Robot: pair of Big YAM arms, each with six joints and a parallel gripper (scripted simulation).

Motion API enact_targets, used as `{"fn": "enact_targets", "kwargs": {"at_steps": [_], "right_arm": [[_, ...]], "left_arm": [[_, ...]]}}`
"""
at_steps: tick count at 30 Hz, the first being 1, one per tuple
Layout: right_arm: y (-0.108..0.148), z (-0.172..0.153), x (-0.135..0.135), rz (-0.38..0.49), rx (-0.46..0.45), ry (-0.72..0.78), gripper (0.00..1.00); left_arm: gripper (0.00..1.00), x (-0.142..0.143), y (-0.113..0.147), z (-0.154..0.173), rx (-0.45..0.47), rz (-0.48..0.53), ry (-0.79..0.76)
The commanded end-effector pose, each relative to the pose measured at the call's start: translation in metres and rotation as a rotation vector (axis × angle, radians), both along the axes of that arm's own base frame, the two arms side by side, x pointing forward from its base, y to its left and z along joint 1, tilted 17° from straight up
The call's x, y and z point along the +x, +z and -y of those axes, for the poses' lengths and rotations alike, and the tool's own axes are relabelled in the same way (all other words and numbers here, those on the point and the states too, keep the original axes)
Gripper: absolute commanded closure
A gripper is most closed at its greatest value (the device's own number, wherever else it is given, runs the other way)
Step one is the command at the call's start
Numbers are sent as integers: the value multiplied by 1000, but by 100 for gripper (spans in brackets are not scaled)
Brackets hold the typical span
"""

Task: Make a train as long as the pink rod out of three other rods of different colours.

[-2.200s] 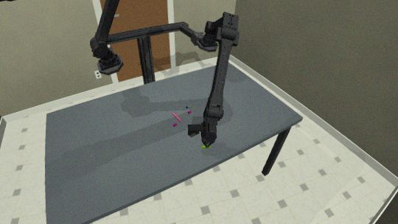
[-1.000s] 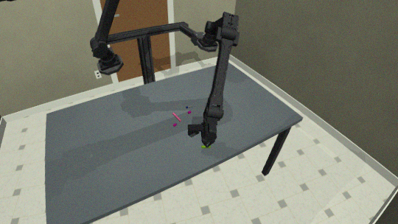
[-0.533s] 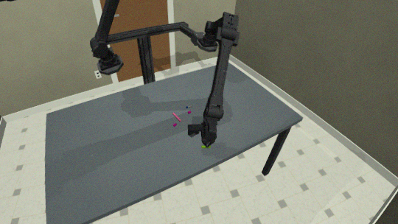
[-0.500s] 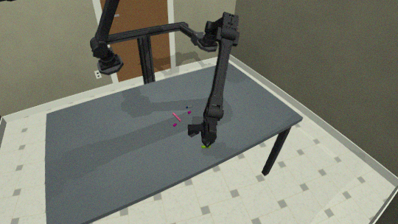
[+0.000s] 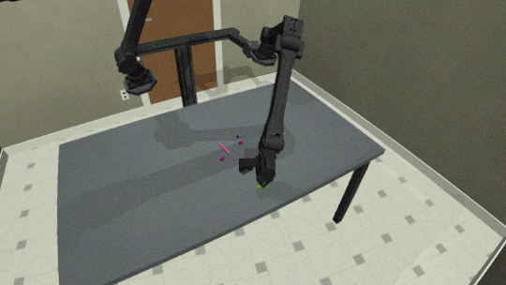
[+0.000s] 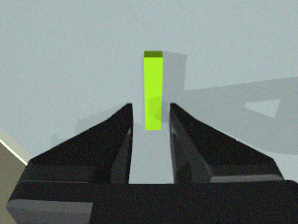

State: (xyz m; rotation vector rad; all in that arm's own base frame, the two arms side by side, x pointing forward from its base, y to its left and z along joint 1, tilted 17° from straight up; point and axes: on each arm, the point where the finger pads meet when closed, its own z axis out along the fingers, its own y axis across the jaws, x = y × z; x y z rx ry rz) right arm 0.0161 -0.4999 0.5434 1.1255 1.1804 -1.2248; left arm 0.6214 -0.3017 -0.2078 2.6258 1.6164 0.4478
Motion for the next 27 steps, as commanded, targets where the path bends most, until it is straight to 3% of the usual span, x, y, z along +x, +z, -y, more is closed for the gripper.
{"fn": "enact_targets", "kwargs": {"at_steps": [1,27], "right_arm": [[23,-9,-11,14,-61,-23,0],[23,-9,-11,14,-61,-23,0]], "left_arm": [[77,5,9,12,-15,19,-12],[77,5,16,19,-25,35,-14]]}}
